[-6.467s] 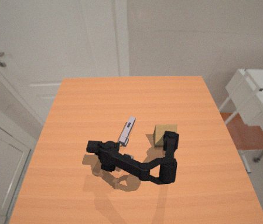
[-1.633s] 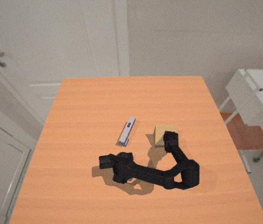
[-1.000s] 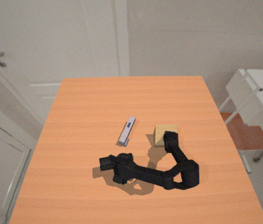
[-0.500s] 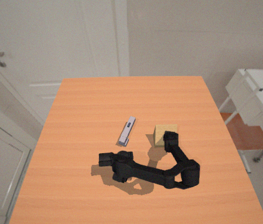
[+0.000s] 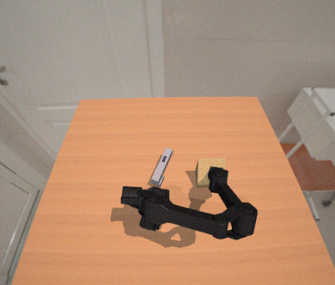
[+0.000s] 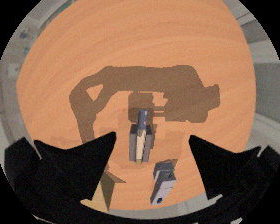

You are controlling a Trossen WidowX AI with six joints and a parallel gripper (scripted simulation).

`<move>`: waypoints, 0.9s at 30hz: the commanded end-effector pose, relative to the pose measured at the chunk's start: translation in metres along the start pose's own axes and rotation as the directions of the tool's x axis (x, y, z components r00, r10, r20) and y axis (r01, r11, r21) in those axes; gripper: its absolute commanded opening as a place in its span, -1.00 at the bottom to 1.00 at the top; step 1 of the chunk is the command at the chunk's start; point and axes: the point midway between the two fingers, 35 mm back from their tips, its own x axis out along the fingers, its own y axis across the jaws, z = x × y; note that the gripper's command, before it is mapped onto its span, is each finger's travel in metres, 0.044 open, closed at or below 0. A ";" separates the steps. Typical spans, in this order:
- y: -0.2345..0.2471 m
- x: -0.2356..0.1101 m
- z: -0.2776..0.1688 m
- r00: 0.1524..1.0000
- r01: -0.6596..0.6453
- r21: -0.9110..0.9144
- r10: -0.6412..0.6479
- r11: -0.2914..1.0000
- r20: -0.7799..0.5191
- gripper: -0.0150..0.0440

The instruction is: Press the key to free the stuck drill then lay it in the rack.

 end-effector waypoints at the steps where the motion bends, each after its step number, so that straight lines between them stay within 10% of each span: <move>1: -0.017 -0.021 0.016 0.989 0.145 -0.067 -0.142 0.987 0.043 1.00; 15: -0.049 -0.154 0.112 0.687 0.722 -0.254 -0.622 0.644 0.375 1.00; 27: 0.030 -0.287 0.198 0.242 0.969 -0.214 -0.667 0.126 0.705 1.00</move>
